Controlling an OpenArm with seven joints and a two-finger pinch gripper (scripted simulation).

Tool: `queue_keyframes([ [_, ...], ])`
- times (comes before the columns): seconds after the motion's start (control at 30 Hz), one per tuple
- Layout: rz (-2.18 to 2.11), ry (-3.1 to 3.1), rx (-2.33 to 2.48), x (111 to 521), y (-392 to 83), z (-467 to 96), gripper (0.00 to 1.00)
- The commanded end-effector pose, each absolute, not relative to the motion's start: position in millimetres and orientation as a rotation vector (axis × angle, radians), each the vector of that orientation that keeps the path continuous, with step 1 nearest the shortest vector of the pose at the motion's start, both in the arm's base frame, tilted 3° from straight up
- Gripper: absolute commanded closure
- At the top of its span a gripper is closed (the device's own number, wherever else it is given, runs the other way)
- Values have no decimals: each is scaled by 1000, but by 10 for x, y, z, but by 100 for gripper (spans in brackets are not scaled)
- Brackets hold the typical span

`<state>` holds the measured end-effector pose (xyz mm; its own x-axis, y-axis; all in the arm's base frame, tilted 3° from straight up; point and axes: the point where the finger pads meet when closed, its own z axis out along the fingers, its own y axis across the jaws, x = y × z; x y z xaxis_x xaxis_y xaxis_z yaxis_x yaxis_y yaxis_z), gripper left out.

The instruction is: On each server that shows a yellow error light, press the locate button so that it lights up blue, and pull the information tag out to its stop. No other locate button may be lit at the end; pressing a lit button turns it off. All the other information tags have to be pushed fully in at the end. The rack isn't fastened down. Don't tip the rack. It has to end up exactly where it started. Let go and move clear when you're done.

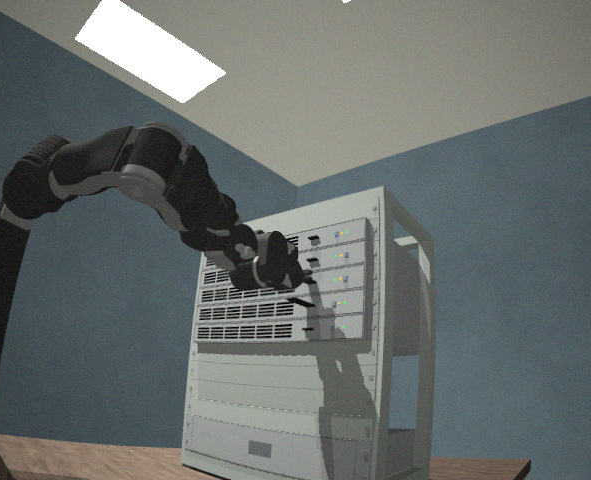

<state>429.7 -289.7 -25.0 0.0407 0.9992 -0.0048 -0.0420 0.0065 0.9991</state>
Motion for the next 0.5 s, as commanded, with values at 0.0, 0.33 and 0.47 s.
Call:
queue_keyframes([
  [0.0, 1190, 1133, 1194, 4294, -2928, -231, 100],
  [0.33, 1190, 1131, 1192, 4279, -2934, -225, 100],
  [0.47, 1192, 1127, 1189, 4193, -2934, -220, 100],
])
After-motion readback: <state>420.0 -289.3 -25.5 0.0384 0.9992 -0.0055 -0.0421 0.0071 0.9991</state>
